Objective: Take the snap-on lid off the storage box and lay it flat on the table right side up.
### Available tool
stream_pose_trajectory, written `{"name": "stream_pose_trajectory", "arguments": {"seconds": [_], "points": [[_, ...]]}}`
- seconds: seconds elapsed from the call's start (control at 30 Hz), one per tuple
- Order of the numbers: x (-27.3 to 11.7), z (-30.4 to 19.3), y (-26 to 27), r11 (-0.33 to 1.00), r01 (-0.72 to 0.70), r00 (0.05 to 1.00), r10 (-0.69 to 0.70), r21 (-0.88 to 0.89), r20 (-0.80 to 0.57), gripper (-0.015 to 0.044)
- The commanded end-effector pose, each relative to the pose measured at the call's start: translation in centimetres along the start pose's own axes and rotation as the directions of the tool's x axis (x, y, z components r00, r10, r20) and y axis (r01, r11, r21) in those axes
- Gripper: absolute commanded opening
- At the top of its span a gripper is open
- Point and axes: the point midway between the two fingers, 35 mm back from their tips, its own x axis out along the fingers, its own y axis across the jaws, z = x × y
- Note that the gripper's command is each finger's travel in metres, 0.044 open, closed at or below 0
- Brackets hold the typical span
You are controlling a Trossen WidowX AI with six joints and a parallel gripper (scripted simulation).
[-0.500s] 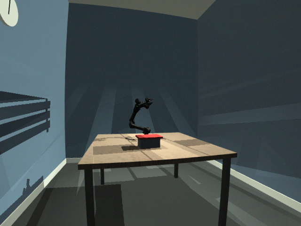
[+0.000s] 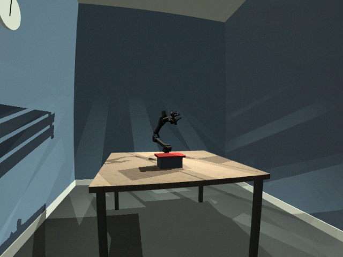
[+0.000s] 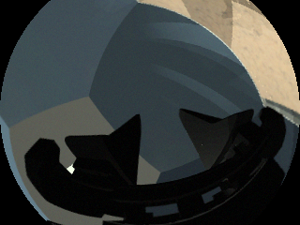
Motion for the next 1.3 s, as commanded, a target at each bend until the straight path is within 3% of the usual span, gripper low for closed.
{"name": "stream_pose_trajectory", "arguments": {"seconds": [0.0, 0.13, 0.27, 0.53, 0.73, 1.0, 1.27], "points": [[2.4, 6.0, 2.4, 0.99, -0.051, 0.973, 0.079, -0.135, 0.215, 0.0235], [3.1, 12.0, 4.6, 0.966, -0.029, 0.903, 0.135, -0.255, 0.409, 0.0235], [2.6, 15.9, 6.0, 0.963, -0.026, 0.837, 0.168, -0.27, 0.52, 0.0235], [-0.1, 23.4, 7.9, 0.933, 0.112, 0.669, 0.183, -0.342, 0.721, 0.0235], [-6.2, 31.2, 8.7, 0.902, 0.318, 0.428, 0.14, -0.293, 0.893, 0.0235], [-13.2, 36.5, 7.7, 0.868, 0.475, 0.215, 0.04, -0.141, 0.976, 0.0235], [-13.4, 36.6, 7.6, 0.867, 0.479, 0.209, 0.037, -0.135, 0.977, 0.0235]]}}
